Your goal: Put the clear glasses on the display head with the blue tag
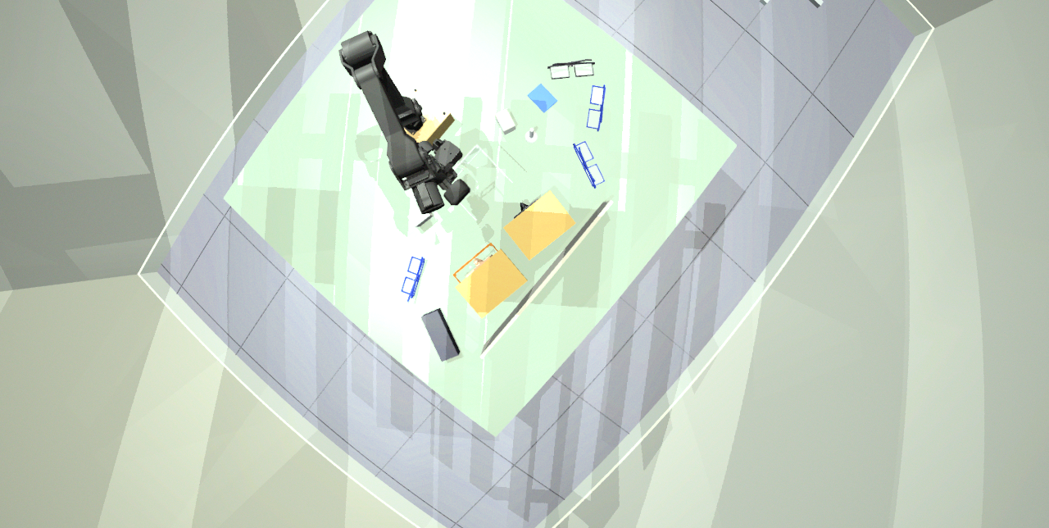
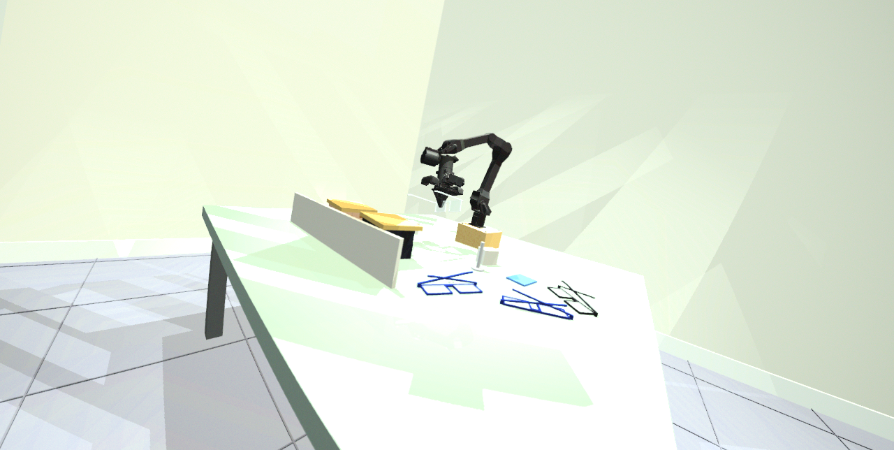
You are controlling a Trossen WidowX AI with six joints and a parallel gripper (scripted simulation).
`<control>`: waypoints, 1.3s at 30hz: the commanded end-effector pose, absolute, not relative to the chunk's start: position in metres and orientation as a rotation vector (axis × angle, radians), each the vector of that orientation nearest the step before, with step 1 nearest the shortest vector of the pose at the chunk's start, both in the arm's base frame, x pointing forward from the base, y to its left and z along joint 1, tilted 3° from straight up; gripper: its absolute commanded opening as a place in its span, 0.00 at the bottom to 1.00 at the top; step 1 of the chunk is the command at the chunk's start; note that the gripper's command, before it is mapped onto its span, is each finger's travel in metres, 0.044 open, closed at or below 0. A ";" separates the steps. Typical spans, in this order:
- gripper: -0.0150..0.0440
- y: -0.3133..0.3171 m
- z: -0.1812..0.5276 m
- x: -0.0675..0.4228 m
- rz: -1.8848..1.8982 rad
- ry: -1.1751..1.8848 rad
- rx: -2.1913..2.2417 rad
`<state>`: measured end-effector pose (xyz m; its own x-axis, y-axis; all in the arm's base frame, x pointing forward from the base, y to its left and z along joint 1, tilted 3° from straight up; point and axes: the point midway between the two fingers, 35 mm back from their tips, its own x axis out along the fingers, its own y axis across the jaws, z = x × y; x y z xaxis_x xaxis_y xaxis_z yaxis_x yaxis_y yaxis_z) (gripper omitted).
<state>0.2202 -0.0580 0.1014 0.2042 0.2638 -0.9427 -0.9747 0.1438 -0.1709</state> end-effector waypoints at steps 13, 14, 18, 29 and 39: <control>0.25 -0.022 0.092 0.238 1.108 1.104 -0.996; 0.25 -0.020 0.092 0.238 1.106 1.115 -0.997; 0.25 -0.009 0.089 0.241 1.096 1.159 -1.004; 0.25 0.010 0.082 0.245 1.061 1.232 -1.030; 0.25 0.012 0.071 0.247 1.068 1.239 -1.026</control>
<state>0.2479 0.0112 0.0754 0.0401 0.0513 -0.9979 -0.9792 0.2008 -0.0291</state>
